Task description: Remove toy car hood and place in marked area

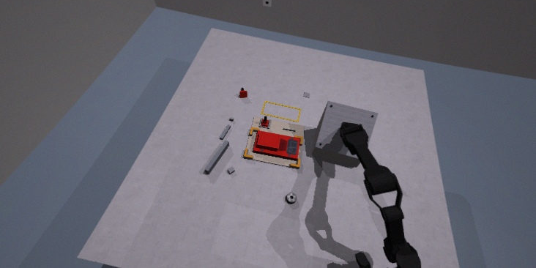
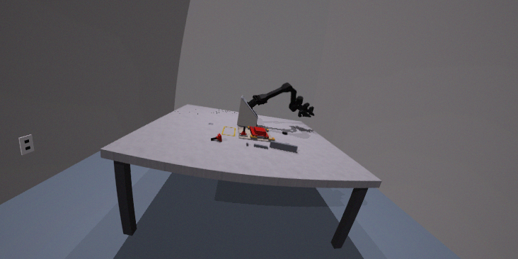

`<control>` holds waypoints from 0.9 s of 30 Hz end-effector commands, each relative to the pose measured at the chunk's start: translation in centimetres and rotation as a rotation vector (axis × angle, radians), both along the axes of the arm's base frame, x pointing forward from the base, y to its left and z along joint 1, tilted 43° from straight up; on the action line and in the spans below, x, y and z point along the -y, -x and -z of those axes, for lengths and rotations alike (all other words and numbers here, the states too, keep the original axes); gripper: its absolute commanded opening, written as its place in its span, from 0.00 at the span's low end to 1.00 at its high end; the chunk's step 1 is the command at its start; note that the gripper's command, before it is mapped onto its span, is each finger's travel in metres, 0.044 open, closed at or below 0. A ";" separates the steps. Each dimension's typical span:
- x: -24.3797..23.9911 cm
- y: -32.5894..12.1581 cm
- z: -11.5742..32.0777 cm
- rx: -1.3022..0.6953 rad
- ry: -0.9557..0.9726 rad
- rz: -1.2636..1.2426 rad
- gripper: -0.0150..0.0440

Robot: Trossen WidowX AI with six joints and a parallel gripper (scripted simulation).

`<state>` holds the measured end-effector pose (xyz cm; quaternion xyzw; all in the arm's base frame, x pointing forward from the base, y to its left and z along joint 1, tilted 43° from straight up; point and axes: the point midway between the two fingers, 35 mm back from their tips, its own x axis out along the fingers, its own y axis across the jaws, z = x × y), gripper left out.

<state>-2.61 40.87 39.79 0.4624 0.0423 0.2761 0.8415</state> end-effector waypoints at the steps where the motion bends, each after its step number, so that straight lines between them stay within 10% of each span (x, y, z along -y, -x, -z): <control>1: 0.0 -0.2 0.0 0.005 0.003 0.003 0.67; 9: -1.7 -7.8 -1.1 0.191 0.142 0.130 1.00; 27: -3.2 -26.5 2.6 0.462 0.674 0.209 1.00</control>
